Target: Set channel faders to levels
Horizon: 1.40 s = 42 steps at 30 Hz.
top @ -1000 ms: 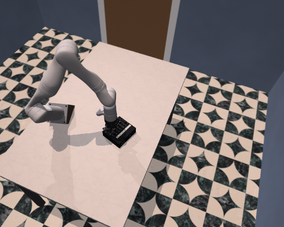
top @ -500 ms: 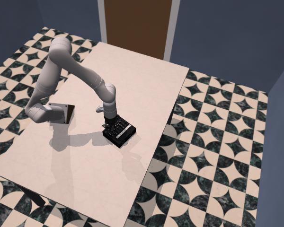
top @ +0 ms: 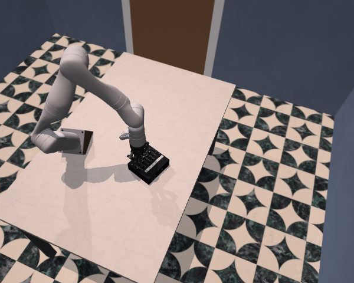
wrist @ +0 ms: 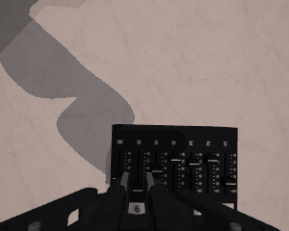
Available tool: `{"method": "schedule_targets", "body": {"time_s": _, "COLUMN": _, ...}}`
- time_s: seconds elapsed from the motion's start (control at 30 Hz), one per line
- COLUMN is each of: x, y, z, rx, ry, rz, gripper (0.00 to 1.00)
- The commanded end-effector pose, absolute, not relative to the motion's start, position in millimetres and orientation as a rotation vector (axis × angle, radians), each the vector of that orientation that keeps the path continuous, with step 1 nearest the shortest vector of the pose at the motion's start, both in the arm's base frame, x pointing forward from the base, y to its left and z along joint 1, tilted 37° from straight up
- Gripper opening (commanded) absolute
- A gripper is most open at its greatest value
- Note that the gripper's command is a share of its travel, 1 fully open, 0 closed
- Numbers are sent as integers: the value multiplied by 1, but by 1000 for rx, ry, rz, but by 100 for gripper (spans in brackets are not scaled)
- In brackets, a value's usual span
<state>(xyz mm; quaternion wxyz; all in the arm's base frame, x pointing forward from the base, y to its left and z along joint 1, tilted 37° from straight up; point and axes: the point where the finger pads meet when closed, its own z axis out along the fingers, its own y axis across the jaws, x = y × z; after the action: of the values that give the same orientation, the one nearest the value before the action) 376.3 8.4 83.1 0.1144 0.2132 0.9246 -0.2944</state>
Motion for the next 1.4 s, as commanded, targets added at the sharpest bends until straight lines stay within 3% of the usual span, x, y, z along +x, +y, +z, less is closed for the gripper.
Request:
{"method": "schedule_targets", "body": {"time_s": 0.0, "x": 377, "y": 10, "z": 84, "rx": 623, "ry": 2710, "rz": -860, "gripper": 100}}
{"method": "schedule_targets", "body": {"time_s": 0.77, "x": 370, "y": 53, "z": 143, "rx": 623, "ry": 2710, "rz": -860, "gripper": 100}}
{"method": "schedule_targets", "body": {"time_s": 1.37, "x": 370, "y": 56, "z": 146, "rx": 623, "ry": 2710, "rz": -860, "gripper": 100}}
